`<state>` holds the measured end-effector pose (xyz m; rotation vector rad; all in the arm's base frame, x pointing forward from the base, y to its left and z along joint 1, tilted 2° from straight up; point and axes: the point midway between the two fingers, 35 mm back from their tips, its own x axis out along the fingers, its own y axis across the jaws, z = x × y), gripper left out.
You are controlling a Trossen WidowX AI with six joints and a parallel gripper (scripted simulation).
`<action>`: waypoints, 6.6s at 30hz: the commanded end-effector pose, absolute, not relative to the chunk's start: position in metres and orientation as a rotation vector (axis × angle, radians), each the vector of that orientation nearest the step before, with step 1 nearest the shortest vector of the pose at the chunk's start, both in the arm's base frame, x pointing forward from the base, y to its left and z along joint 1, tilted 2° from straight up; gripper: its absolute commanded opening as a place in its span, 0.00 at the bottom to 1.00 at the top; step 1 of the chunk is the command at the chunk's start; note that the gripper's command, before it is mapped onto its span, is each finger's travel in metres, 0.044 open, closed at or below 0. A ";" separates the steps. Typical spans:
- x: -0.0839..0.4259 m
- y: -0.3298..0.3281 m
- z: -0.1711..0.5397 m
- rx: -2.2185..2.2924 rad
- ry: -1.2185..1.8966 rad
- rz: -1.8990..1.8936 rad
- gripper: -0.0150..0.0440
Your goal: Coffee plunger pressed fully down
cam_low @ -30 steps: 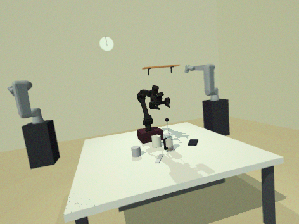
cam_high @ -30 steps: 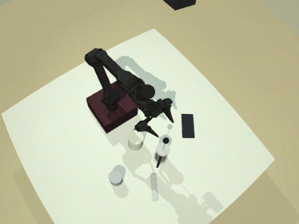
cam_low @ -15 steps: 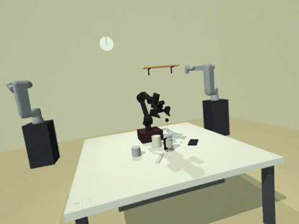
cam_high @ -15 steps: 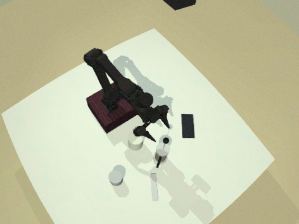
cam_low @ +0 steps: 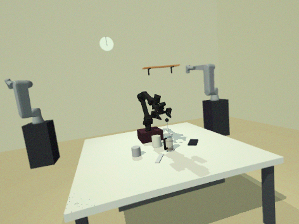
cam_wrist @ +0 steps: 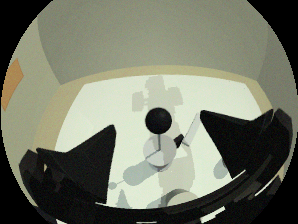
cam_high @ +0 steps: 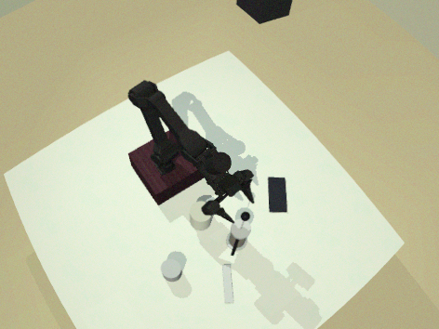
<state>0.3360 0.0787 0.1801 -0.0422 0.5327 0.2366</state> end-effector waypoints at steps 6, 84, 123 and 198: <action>0.349 0.082 0.171 -0.049 0.532 0.236 1.00; 0.365 0.087 0.088 -0.048 0.531 0.236 0.46; 0.384 0.092 0.082 -0.048 0.530 0.236 0.46; 0.363 0.085 0.141 -0.050 0.527 0.233 1.00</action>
